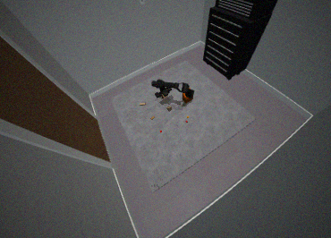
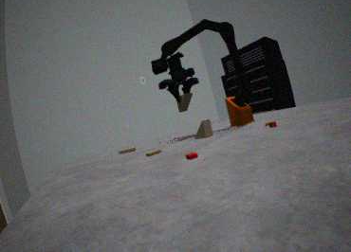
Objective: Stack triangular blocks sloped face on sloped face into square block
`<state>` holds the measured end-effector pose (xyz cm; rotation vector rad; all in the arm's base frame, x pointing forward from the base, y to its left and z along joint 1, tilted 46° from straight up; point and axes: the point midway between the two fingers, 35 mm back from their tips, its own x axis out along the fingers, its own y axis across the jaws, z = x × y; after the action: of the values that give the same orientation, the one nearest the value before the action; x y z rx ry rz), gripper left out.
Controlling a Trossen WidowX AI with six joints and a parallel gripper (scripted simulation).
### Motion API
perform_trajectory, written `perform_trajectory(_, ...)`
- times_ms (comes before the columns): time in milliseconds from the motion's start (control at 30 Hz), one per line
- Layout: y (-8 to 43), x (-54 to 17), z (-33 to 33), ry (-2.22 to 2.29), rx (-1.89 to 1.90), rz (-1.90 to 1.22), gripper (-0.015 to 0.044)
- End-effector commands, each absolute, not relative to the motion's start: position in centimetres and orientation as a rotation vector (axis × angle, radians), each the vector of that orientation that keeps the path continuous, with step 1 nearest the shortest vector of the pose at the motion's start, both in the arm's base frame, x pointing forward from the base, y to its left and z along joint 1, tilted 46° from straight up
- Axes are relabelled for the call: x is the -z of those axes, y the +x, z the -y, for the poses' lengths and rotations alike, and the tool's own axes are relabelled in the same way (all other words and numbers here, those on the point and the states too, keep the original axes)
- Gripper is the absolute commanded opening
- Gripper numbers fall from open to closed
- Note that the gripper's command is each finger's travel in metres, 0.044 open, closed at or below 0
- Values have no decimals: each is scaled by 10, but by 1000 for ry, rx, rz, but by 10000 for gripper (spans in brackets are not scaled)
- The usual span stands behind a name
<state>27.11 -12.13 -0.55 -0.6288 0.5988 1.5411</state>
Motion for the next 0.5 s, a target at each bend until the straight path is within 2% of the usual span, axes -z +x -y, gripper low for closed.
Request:
perform_trajectory(0,271,0,118,-622,-1537,-599,0)
perform_trajectory(467,270,24,60,-621,-1536,-598,0)
